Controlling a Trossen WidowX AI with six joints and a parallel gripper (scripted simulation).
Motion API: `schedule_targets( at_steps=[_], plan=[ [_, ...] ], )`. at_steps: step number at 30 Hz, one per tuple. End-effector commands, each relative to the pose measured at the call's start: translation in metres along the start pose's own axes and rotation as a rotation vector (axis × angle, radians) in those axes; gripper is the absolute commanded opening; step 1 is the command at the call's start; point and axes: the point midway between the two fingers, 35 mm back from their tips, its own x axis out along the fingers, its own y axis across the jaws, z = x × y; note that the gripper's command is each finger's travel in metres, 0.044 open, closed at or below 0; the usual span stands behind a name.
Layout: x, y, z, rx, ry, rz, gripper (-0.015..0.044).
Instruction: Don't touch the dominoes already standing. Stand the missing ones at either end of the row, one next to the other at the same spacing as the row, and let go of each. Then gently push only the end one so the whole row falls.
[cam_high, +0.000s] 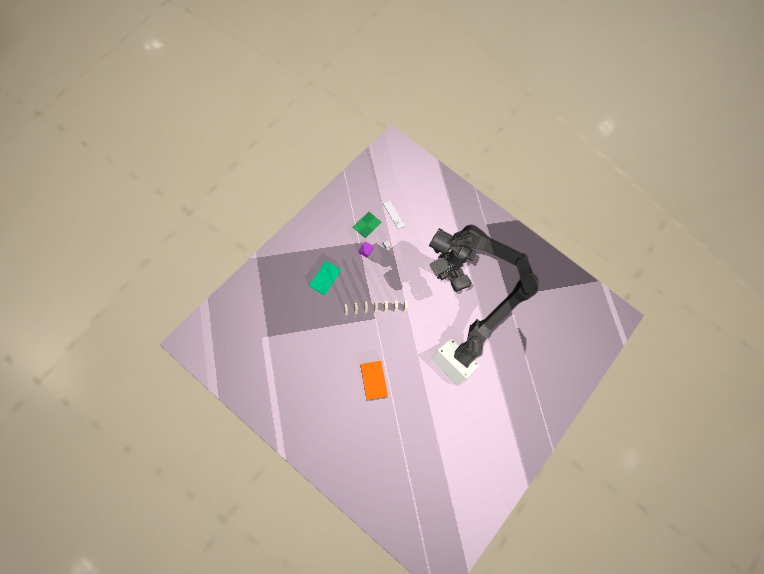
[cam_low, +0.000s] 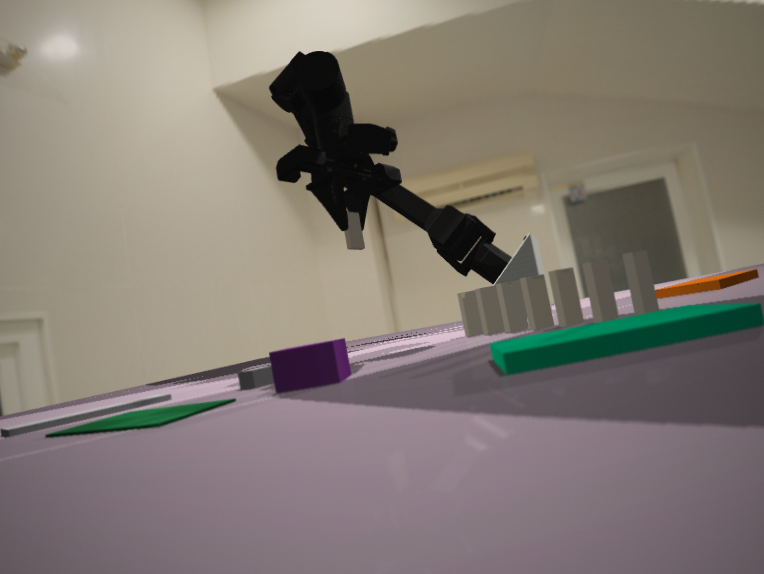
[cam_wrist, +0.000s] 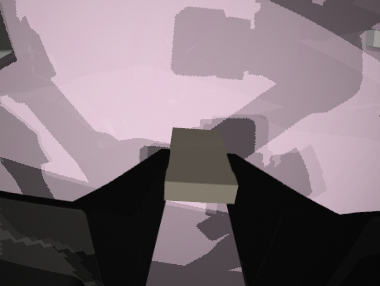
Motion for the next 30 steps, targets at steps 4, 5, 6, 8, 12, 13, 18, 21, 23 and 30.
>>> schedule_targets(
  at_steps=[4, 5, 6, 8, 12, 13, 18, 21, 23, 30],
  plan=[
    [0.005, 0.022, 0.090, 0.275, 0.031, 0.043, 0.0107],
    [0.005, 0.025, 0.097, 0.300, 0.036, 0.044, 0.0107],
    [0.006, 0.028, 0.103, 0.326, 0.042, 0.046, 0.0107],
    [0.007, 0.034, 0.114, 0.366, 0.051, 0.047, 0.0107],
    [0.007, 0.034, 0.115, 0.369, 0.052, 0.047, 0.0107],
    [0.007, 0.034, 0.115, 0.369, 0.052, 0.047, 0.0107],
    [0.007, 0.034, 0.115, 0.369, 0.052, 0.047, 0.0107],
    [0.010, 0.034, 0.115, 0.368, 0.051, 0.048, 0.0107],
    [0.019, 0.033, 0.116, 0.368, 0.049, 0.048, 0.0107],
    [0.052, 0.031, 0.118, 0.368, 0.044, 0.050, 0.0107]
  ],
)
